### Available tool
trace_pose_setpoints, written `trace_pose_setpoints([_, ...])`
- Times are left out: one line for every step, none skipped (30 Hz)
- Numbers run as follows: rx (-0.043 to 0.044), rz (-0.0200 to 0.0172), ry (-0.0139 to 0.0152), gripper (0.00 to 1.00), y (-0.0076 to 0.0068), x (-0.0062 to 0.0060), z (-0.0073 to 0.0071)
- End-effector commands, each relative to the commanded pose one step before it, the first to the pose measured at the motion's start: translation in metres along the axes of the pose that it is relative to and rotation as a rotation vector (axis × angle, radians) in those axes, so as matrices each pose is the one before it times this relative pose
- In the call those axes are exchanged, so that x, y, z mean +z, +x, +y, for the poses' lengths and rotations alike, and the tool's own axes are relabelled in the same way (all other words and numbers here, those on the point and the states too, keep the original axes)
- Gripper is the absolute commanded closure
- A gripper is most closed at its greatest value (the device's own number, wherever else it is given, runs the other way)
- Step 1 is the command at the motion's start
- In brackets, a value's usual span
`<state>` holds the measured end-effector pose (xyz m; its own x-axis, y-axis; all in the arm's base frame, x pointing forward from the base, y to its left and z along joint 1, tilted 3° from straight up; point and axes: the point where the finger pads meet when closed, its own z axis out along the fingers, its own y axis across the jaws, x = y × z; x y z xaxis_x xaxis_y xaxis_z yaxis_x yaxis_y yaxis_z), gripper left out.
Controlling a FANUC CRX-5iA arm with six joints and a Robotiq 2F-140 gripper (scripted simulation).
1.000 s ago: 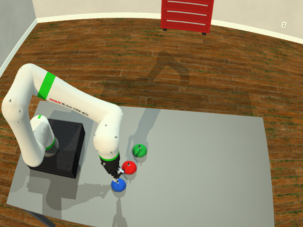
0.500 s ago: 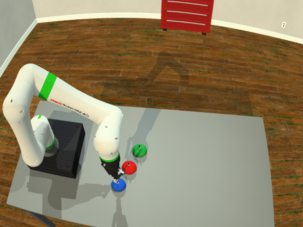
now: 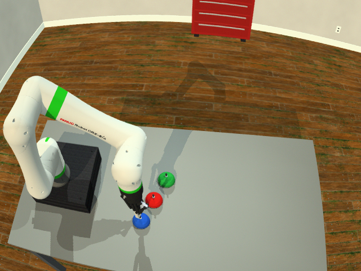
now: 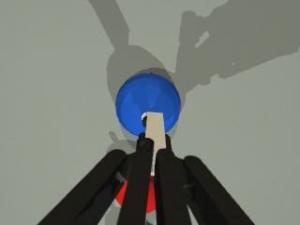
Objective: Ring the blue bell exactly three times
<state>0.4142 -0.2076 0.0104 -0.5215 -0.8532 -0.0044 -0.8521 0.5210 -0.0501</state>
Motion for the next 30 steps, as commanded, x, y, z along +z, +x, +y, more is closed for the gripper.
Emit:
trace_pose_setpoints([0.00003, 0.00001, 0.00038, 1.0, -0.00001, -0.00014, -0.00019])
trace_pose_setpoints([0.0, 0.0, 0.0, 1.0, 0.0, 0.0, 0.0])
trace_pose_setpoints([0.0, 0.0, 0.0, 1.0, 0.0, 0.0, 0.0])
trace_pose_setpoints([0.0, 0.0, 0.0, 1.0, 0.0, 0.0, 0.0])
trace_pose_setpoints([0.0, 0.0, 0.0, 1.0, 0.0, 0.0, 0.0])
trace_pose_setpoints([0.0, 0.0, 0.0, 1.0, 0.0, 0.0, 0.0])
trace_pose_setpoints([0.0, 0.0, 0.0, 1.0, 0.0, 0.0, 0.0])
trace_pose_setpoints([0.0, 0.0, 0.0, 1.0, 0.0, 0.0, 0.0])
trace_pose_setpoints([0.0, 0.0, 0.0, 1.0, 0.0, 0.0, 0.0])
trace_pose_setpoints([0.0, 0.0, 0.0, 1.0, 0.0, 0.0, 0.0])
trace_pose_setpoints([0.0, 0.0, 0.0, 1.0, 0.0, 0.0, 0.0])
trace_pose_setpoints([0.0, 0.0, 0.0, 1.0, 0.0, 0.0, 0.0])
trace_pose_setpoints([0.0, 0.0, 0.0, 1.0, 0.0, 0.0, 0.0])
trace_pose_setpoints([0.0, 0.0, 0.0, 1.0, 0.0, 0.0, 0.0])
trace_pose_setpoints([0.0, 0.0, 0.0, 1.0, 0.0, 0.0, 0.0])
trace_pose_setpoints([0.0, 0.0, 0.0, 1.0, 0.0, 0.0, 0.0])
trace_pose_setpoints([0.0, 0.0, 0.0, 1.0, 0.0, 0.0, 0.0])
trace_pose_setpoints([0.0, 0.0, 0.0, 1.0, 0.0, 0.0, 0.0])
trace_pose_setpoints([0.0, 0.0, 0.0, 1.0, 0.0, 0.00012, 0.0])
trace_pose_setpoints([0.0, 0.0, 0.0, 1.0, 0.0, 0.00059, 0.0])
trace_pose_setpoints([0.0, 0.0, 0.0, 1.0, 0.0, 0.00098, 0.0])
trace_pose_setpoints([0.0, 0.0, 0.0, 1.0, 0.0, 0.00098, 0.0])
trace_pose_setpoints([0.0, 0.0, 0.0, 1.0, 0.0, 0.0, 0.0])
trace_pose_setpoints([0.0, 0.0, 0.0, 1.0, 0.0, 0.0, 0.0])
trace_pose_setpoints([0.0, 0.0, 0.0, 1.0, 0.0, 0.00059, 0.0])
trace_pose_setpoints([0.0, 0.0, 0.0, 1.0, 0.0, 0.00012, 0.0])
trace_pose_setpoints([0.0, 0.0, 0.0, 1.0, 0.0, 0.0, 0.0])
trace_pose_setpoints([0.0, 0.0, 0.0, 1.0, 0.0, 0.0, 0.0])
trace_pose_setpoints([0.0, 0.0, 0.0, 1.0, 0.0, 0.0, 0.0])
trace_pose_setpoints([0.0, 0.0, 0.0, 1.0, 0.0, 0.0, 0.0])
